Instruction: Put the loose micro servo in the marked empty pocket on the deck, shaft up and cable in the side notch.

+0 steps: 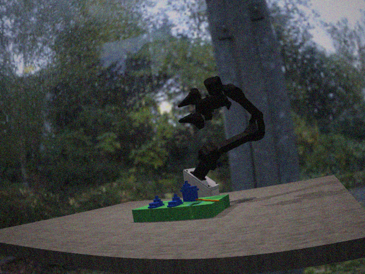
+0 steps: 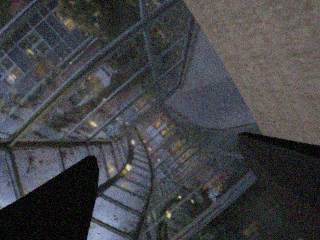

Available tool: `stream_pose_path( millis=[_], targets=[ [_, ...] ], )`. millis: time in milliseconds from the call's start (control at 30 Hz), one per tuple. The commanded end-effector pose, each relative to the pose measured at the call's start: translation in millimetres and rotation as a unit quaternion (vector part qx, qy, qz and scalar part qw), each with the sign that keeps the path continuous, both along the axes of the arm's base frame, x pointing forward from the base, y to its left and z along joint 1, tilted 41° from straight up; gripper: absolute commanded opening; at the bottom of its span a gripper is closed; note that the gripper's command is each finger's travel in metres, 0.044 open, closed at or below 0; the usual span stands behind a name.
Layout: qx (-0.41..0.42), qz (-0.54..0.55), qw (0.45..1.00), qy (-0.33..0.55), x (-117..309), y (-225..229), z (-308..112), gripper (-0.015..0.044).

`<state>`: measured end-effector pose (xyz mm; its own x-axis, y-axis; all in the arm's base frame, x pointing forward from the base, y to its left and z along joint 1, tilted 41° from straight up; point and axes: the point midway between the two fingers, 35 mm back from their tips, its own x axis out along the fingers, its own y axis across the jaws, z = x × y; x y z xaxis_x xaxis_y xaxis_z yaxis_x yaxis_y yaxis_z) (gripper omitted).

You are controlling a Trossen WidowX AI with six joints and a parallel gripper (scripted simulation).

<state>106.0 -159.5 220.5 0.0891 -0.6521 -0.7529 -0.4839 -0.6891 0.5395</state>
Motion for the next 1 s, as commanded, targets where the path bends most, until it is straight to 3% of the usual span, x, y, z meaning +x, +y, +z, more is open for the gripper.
stream_pose_path(
  millis=[0, 467, 967],
  targets=[
    [0.000, 0.002, 1.000, 0.002, 0.3, 0.1, -0.2, 0.0426],
    [0.034, 0.177, 0.977, 0.115, 20.3, 7.8, -18.0, 0.0440],
    [0.063, 0.393, 0.889, 0.226, 42.3, 20.7, -39.4, 0.0440]
  ],
)
